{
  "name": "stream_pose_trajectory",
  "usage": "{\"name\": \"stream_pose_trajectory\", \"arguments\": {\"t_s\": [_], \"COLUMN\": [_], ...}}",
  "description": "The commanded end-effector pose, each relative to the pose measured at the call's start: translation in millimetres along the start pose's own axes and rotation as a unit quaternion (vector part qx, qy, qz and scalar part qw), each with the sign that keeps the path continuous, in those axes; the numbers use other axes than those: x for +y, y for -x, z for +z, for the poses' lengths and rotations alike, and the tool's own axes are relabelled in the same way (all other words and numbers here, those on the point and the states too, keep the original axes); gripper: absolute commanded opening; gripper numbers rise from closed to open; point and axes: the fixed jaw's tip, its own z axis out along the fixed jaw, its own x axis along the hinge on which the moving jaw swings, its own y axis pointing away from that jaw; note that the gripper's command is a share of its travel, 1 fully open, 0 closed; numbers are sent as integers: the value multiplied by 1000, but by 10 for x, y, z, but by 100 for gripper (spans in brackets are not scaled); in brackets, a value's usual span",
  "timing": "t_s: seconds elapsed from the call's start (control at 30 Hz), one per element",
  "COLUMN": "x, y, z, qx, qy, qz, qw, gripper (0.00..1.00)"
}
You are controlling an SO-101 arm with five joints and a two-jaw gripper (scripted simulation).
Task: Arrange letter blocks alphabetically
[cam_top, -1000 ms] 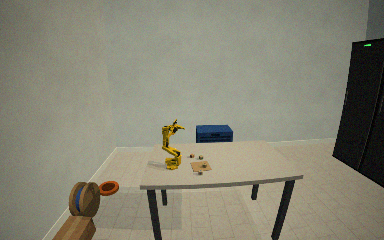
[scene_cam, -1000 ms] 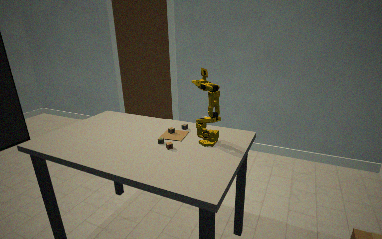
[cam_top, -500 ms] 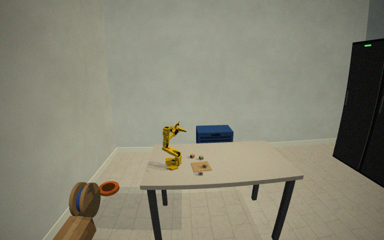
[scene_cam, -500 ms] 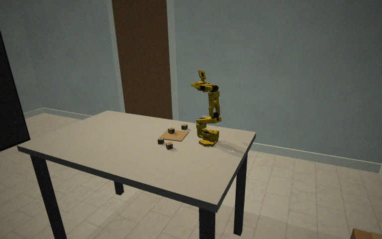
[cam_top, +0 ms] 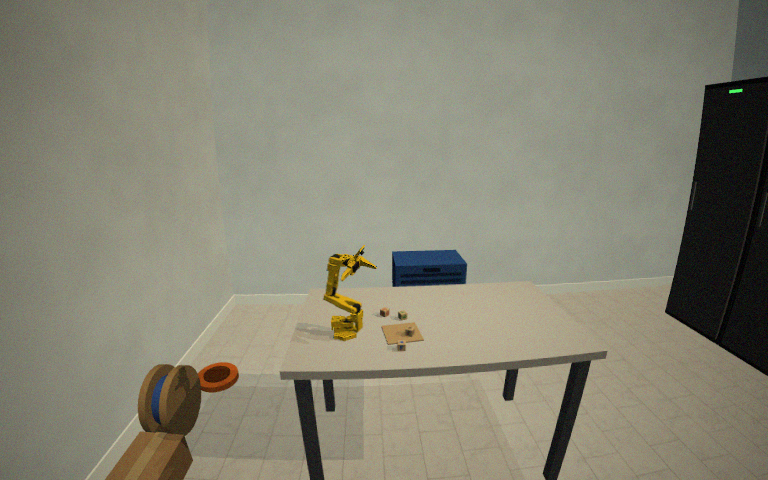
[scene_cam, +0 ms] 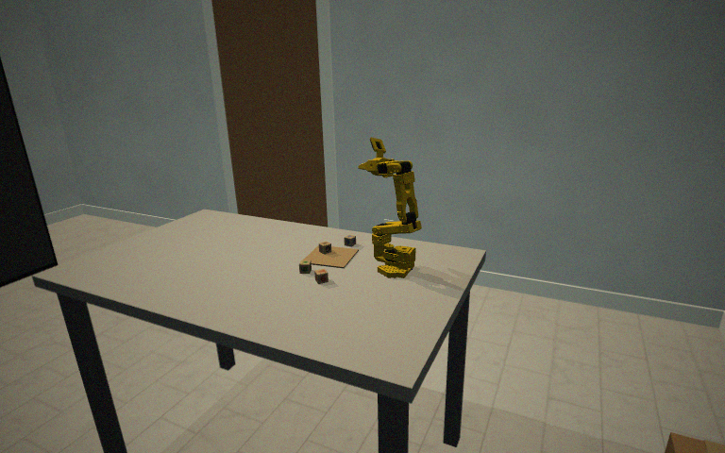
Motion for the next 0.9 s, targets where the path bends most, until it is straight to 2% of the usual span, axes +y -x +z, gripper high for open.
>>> {"name": "stream_pose_trajectory", "arguments": {"t_s": [0.0,0.23,0.53,0.87], "x": [17,17,29,33], "y": [-41,-58,-256,-318], "z": [65,75,170,194], "qx": [22,27,84,101], "qy": [6,7,20,24], "qz": [-15,-18,-52,-62], "qw": [1000,999,995,993], "gripper": [100,100,100,100]}}
